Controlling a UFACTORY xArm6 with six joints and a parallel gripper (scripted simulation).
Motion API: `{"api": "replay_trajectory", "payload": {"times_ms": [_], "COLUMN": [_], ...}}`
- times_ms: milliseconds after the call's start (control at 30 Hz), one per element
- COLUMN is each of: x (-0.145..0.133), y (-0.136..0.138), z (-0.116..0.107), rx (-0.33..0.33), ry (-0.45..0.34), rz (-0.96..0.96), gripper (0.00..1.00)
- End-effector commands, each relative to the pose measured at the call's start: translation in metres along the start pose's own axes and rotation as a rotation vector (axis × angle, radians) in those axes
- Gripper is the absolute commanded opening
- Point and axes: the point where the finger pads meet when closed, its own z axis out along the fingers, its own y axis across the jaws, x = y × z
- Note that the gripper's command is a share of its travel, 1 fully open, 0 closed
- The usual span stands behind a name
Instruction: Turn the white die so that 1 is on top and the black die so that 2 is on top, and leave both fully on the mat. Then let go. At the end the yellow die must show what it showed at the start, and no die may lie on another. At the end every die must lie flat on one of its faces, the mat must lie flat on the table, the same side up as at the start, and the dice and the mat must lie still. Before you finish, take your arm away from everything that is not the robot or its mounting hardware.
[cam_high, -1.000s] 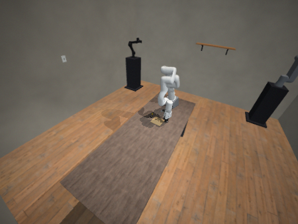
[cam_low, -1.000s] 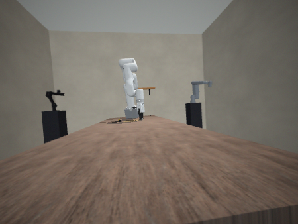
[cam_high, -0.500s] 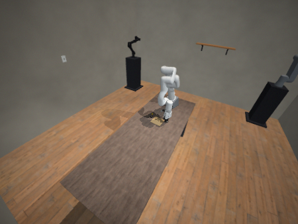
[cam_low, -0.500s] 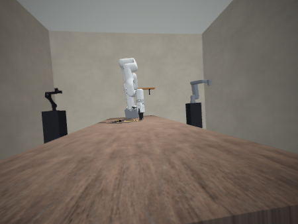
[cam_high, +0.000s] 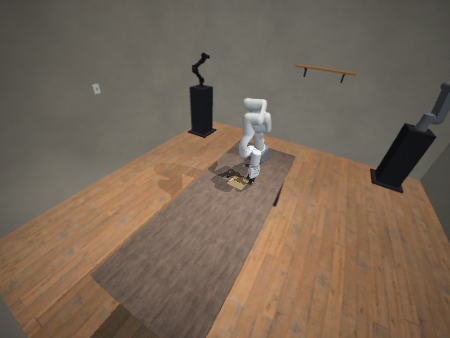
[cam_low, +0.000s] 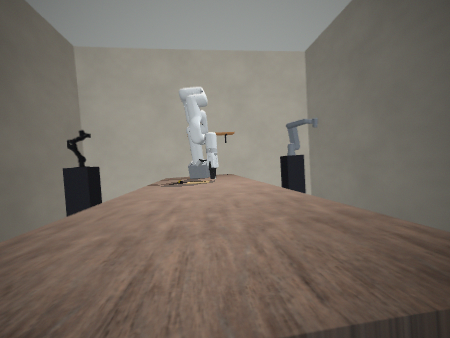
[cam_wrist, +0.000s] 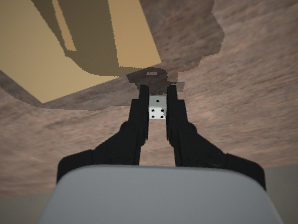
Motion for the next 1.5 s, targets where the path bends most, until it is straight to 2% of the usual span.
{"api": "replay_trajectory", "payload": {"times_ms": [0,100,167,433,567,1133,1300,1467], "x": [-0.001,-0.001,-0.001,-0.001,-0.001,-0.001,-0.002,-0.005], "y": [-0.001,-0.001,-0.001,-0.001,-0.001,-0.001,-0.002,-0.004], "z": [-0.019,-0.033,-0.033,-0.073,-0.086,-0.088,-0.088,-0.088], "rx": [-0.003,-0.003,-0.003,-0.003,-0.003,-0.003,-0.003,-0.003], "ry": [0.001,0.001,0.001,0.001,0.001,0.001,0.0,0.0], "rz": [0.0,0.0,0.0,0.0,0.0,-0.014,-0.052,-0.193], "gripper": [0.11,0.11,0.11,0.11,0.11,0.11,0.11,0.11]}}
